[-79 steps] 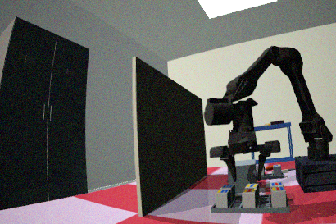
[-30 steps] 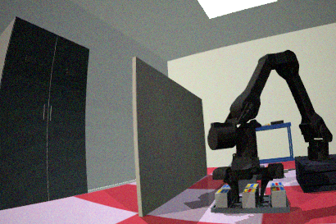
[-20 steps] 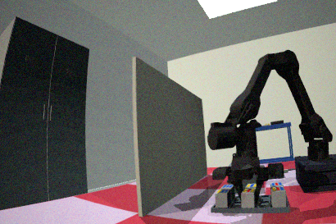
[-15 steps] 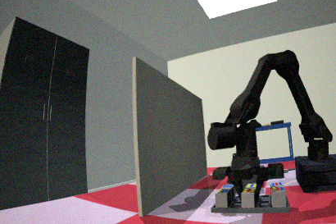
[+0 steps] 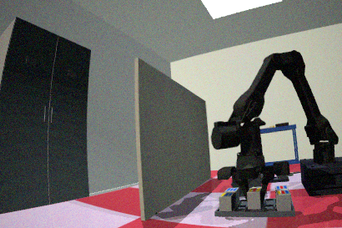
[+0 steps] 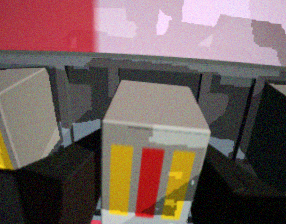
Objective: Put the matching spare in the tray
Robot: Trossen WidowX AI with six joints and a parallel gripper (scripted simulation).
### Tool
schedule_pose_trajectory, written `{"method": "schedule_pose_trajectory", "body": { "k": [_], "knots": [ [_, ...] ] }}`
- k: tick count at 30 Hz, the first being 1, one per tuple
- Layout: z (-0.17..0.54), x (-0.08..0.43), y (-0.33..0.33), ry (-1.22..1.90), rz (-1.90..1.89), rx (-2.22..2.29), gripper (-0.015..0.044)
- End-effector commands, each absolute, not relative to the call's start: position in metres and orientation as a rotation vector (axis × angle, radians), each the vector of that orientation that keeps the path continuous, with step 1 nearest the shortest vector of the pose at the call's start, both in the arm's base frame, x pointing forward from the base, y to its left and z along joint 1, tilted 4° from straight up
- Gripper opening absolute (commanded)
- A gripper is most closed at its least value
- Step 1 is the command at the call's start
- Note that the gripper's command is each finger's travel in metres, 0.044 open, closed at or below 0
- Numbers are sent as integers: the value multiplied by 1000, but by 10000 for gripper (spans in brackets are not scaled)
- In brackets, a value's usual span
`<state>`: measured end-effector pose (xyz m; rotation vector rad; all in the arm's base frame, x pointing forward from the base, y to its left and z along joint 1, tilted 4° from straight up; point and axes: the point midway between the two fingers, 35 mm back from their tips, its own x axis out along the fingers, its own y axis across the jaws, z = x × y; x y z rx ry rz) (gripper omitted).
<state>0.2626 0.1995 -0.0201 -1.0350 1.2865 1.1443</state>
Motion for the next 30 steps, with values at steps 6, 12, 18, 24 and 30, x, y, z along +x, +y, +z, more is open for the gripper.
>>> {"method": "schedule_pose_trajectory", "body": {
  "k": [6, 12, 18, 24, 30],
  "knots": [
    [48, 267, 197, 1267, 1137, -1035, 0],
    [48, 267, 197, 1267, 1137, -1035, 0],
    [51, 268, 198, 1272, 1137, -1031, 0],
    [80, 273, 202, 1269, 1137, -1032, 0],
    [109, 275, 204, 1266, 1137, -1034, 0]
  ]
}}
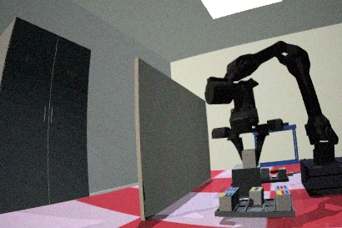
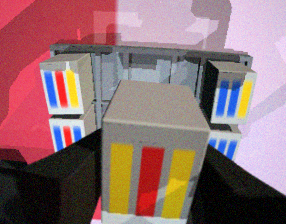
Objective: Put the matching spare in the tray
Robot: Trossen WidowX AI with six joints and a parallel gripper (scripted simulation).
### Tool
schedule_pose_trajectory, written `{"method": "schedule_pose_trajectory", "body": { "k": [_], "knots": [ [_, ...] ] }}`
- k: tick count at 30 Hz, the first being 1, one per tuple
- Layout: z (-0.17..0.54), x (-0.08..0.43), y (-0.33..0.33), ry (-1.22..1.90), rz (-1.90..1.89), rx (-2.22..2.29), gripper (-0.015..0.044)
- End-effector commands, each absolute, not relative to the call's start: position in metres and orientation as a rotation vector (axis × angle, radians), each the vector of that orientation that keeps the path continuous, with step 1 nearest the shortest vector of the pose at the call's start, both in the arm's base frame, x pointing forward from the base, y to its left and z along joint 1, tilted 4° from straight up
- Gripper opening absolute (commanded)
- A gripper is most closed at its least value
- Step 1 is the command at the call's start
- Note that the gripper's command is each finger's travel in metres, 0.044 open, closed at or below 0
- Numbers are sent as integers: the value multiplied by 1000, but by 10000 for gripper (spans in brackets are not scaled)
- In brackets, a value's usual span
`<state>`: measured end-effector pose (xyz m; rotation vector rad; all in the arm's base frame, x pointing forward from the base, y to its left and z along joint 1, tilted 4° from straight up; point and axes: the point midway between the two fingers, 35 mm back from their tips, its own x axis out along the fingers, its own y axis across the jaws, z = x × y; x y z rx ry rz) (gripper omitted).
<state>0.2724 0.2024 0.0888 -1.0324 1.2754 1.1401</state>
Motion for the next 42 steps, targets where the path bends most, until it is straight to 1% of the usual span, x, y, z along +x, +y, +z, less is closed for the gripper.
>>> {"method": "schedule_pose_trajectory", "body": {
  "k": [1, 10, 27, 42],
  "knots": [
    [114, 275, 204, 1266, 1137, -1034, 0],
    [120, 281, 197, 1262, 1115, -1028, 0],
    [117, 339, 108, 1262, 1065, -1037, 0],
    [114, 365, 15, 1283, 1050, -1048, 0]
  ]
}}
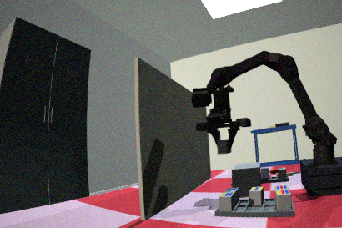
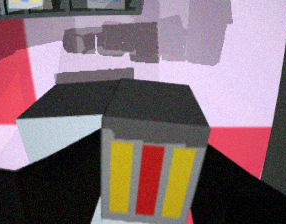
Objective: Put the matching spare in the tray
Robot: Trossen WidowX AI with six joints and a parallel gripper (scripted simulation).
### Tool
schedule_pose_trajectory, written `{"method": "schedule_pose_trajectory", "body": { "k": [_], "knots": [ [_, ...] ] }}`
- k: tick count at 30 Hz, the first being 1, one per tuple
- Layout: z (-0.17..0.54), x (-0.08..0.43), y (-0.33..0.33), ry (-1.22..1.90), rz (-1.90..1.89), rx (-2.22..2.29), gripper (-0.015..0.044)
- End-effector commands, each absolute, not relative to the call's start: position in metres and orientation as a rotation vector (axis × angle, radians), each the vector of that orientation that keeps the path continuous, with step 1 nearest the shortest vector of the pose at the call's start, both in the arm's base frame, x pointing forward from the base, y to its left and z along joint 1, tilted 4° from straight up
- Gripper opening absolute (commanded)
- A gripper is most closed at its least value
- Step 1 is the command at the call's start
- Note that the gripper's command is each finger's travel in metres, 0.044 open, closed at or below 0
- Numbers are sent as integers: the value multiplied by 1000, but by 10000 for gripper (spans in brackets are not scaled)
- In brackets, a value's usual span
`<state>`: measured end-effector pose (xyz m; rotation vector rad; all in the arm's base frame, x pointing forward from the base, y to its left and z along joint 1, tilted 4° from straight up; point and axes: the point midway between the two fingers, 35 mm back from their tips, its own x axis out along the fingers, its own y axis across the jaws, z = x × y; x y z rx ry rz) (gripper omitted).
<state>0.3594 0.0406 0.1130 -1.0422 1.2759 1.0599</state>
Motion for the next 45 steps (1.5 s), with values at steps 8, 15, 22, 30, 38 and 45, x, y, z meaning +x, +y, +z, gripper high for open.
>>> {"method": "schedule_pose_trajectory", "body": {
  "k": [8, 15, 22, 30, 38, 45],
  "knots": [
    [112, 367, -36, 1300, 1045, -1049, 0],
    [111, 365, -81, 1301, 1058, -1055, 0],
    [110, 358, -126, 1301, 1072, -1060, 0],
    [108, 342, -177, 1299, 1089, -1065, 0],
    [106, 319, -225, 1295, 1107, -1067, 0],
    [106, 313, -234, 1294, 1111, -1069, 0]
  ]
}}
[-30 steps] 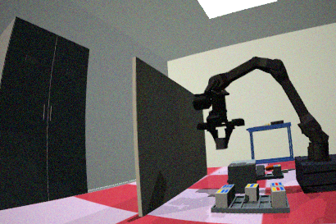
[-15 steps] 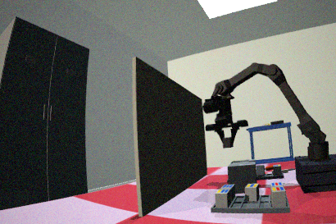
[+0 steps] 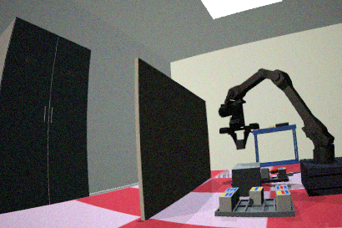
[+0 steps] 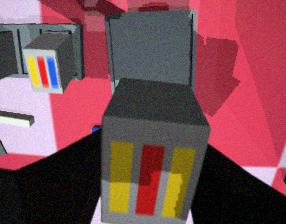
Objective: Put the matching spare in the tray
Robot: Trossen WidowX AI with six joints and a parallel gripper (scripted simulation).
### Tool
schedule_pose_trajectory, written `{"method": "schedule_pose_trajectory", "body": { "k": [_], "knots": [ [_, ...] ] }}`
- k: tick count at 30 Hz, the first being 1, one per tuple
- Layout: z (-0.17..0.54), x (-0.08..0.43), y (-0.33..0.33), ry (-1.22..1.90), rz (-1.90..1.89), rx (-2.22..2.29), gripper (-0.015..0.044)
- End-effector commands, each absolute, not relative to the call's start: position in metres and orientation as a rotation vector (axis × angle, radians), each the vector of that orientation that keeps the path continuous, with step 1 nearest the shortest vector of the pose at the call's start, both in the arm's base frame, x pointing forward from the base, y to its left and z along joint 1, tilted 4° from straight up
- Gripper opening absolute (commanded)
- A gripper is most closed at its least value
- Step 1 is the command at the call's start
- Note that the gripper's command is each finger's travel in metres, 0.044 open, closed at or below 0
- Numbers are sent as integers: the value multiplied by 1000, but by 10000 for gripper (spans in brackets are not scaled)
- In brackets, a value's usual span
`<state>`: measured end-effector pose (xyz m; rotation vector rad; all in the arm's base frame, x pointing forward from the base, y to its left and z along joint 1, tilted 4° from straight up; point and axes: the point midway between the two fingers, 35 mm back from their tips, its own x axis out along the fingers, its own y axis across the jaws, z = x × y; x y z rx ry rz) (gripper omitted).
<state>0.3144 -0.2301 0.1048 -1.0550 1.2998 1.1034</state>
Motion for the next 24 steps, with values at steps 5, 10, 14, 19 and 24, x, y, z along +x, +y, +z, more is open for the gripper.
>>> {"method": "schedule_pose_trajectory", "body": {
  "k": [5, 10, 14, 19, 24],
  "knots": [
    [103, 314, -235, 1294, 1110, -1069, 0],
    [97, 315, -235, 1294, 1110, -1069, 0],
    [93, 315, -236, 1294, 1110, -1069, 0],
    [88, 316, -236, 1294, 1110, -1069, 0],
    [83, 316, -237, 1294, 1110, -1069, 0]
  ]
}}
